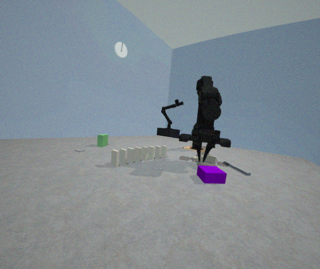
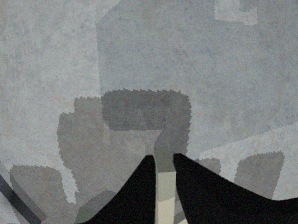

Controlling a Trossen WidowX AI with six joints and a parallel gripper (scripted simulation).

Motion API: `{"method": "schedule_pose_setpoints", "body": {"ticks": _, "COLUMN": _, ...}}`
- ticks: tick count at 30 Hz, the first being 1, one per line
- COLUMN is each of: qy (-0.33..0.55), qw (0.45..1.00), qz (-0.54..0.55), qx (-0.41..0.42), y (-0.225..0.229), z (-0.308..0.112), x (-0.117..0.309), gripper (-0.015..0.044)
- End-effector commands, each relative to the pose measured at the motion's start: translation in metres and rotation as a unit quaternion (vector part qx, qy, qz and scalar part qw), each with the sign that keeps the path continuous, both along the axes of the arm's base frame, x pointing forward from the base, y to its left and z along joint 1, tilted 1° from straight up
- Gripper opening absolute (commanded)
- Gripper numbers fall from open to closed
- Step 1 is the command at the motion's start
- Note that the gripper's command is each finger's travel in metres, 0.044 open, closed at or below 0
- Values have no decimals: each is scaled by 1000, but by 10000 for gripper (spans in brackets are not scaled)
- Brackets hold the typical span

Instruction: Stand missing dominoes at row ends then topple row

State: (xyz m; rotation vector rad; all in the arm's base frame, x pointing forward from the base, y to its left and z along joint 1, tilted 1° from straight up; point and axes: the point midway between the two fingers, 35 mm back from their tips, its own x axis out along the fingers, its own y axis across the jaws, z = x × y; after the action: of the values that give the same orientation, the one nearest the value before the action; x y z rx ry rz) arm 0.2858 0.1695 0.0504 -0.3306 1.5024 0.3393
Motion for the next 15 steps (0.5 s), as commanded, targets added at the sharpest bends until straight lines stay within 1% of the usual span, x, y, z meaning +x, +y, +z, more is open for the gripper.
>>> {"method": "schedule_pose_setpoints", "body": {"ticks": 1, "qy": 1, "qw": 1000, "qz": 2, "qx": 2, "y": 1, "z": -1, "x": 0, "gripper": 21}}
{"method": "schedule_pose_setpoints", "body": {"ticks": 5, "qy": 1, "qw": 1000, "qz": 2, "qx": 2, "y": 1, "z": -1, "x": 0, "gripper": 21}}
{"method": "schedule_pose_setpoints", "body": {"ticks": 7, "qy": 1, "qw": 1000, "qz": 2, "qx": 2, "y": 1, "z": 8, "x": -1, "gripper": 21}}
{"method": "schedule_pose_setpoints", "body": {"ticks": 15, "qy": 1, "qw": 1000, "qz": 2, "qx": 2, "y": 0, "z": 100, "x": -9, "gripper": 21}}
